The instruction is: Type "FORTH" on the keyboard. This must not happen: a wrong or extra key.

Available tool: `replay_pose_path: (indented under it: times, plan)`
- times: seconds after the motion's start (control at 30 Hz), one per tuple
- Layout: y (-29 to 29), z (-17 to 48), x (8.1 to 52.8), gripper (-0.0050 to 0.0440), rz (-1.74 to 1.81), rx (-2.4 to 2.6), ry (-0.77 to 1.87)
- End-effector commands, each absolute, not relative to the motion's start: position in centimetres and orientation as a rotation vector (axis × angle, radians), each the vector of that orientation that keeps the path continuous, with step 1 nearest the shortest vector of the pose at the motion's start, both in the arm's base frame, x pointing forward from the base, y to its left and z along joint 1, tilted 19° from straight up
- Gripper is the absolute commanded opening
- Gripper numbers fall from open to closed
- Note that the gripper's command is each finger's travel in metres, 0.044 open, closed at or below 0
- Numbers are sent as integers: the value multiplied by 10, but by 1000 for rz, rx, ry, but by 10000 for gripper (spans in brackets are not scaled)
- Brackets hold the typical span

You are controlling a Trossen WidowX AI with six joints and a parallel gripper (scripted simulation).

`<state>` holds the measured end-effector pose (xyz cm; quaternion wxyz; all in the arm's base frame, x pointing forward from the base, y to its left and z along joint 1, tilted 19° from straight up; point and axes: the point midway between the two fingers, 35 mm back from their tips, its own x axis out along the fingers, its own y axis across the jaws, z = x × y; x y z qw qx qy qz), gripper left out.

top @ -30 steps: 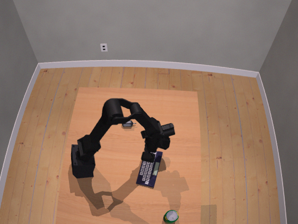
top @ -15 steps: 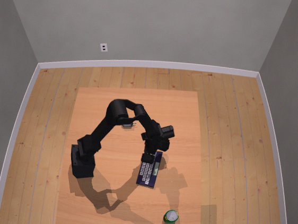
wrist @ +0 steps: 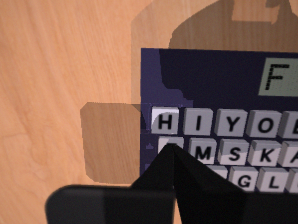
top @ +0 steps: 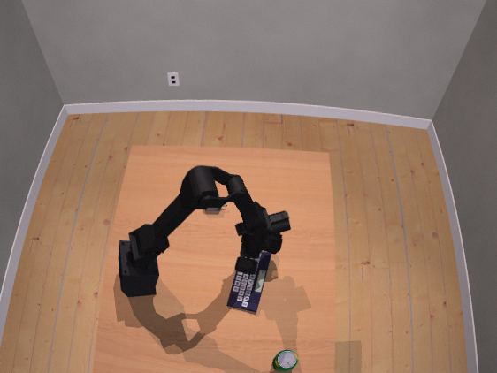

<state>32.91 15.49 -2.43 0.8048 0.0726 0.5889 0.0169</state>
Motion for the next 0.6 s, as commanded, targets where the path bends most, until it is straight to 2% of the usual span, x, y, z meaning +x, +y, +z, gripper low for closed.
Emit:
replay_pose_path:
  times: [0.0,0.57]
  plan:
    - [157,-16,334,-50,45,165,1236]
    - [157,-16,337,-50,47,167,1230]
